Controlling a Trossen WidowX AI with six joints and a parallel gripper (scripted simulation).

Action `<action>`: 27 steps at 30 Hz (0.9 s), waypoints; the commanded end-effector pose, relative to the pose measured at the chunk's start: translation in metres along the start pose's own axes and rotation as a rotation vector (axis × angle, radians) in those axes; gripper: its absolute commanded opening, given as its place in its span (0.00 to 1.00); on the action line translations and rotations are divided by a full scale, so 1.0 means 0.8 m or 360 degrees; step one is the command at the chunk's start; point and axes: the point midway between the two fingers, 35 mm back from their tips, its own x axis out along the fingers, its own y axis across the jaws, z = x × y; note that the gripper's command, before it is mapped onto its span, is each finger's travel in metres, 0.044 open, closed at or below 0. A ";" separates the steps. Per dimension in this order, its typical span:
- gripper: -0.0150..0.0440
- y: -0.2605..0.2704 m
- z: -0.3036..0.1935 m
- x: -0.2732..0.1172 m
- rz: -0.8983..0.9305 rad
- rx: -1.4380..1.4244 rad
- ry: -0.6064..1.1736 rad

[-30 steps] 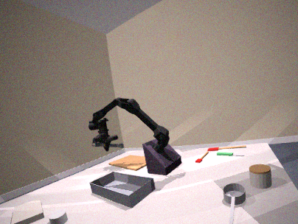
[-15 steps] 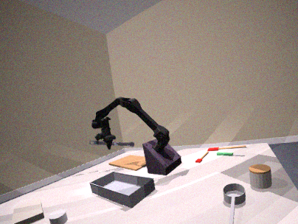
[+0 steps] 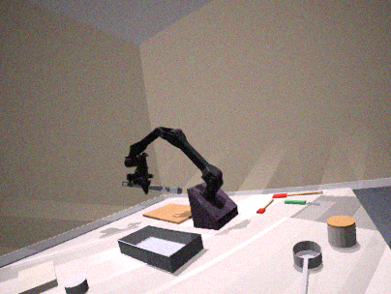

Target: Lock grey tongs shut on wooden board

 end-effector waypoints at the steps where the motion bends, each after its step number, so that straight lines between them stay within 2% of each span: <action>1: 0.00 -0.010 -0.004 -0.001 -0.0008 0.0240 -0.0004; 27: 0.00 -0.066 -0.035 -0.003 -0.0016 0.1831 -0.0013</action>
